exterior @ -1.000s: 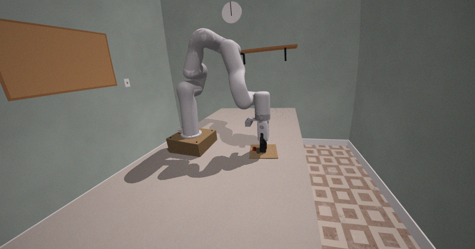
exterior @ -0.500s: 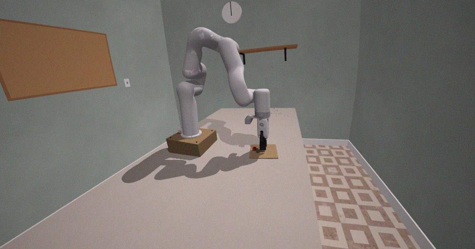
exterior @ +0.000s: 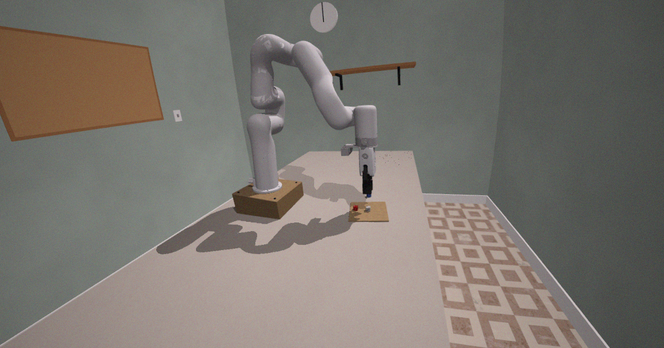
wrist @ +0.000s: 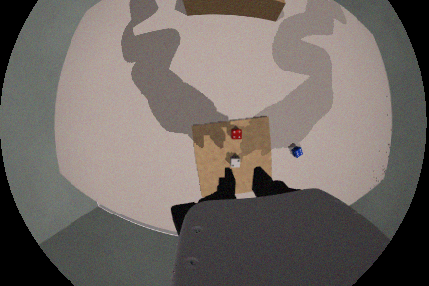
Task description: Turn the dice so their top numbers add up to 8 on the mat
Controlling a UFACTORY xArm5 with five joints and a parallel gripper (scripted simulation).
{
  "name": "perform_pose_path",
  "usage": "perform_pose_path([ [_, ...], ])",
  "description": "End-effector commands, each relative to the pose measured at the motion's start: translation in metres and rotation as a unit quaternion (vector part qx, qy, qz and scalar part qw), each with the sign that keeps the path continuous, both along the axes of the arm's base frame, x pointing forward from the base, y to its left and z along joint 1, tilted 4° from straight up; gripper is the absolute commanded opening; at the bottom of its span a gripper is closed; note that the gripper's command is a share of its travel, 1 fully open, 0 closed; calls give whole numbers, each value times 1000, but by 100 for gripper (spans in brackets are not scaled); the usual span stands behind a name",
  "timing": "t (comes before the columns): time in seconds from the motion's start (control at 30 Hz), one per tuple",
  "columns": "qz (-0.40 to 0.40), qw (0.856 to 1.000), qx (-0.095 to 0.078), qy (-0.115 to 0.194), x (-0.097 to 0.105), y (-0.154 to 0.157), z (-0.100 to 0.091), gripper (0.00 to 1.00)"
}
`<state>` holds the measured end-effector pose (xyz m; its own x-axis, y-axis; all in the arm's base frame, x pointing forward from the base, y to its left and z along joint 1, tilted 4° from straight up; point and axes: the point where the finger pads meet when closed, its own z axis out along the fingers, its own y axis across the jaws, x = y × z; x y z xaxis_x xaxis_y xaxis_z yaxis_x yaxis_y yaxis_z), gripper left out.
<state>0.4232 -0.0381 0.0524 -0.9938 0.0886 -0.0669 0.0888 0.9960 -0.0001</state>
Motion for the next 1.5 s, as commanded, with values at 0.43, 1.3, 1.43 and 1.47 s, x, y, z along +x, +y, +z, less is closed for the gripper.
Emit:
perform_pose_path([
  [0.43,0,1000,0,-1,0,0,15,100],
  [1.3,143,990,-8,-1,2,18,13,100],
  [1.43,213,977,-13,-1,3,27,11,100],
  [1.47,234,972,-14,-1,3,30,11,100],
])
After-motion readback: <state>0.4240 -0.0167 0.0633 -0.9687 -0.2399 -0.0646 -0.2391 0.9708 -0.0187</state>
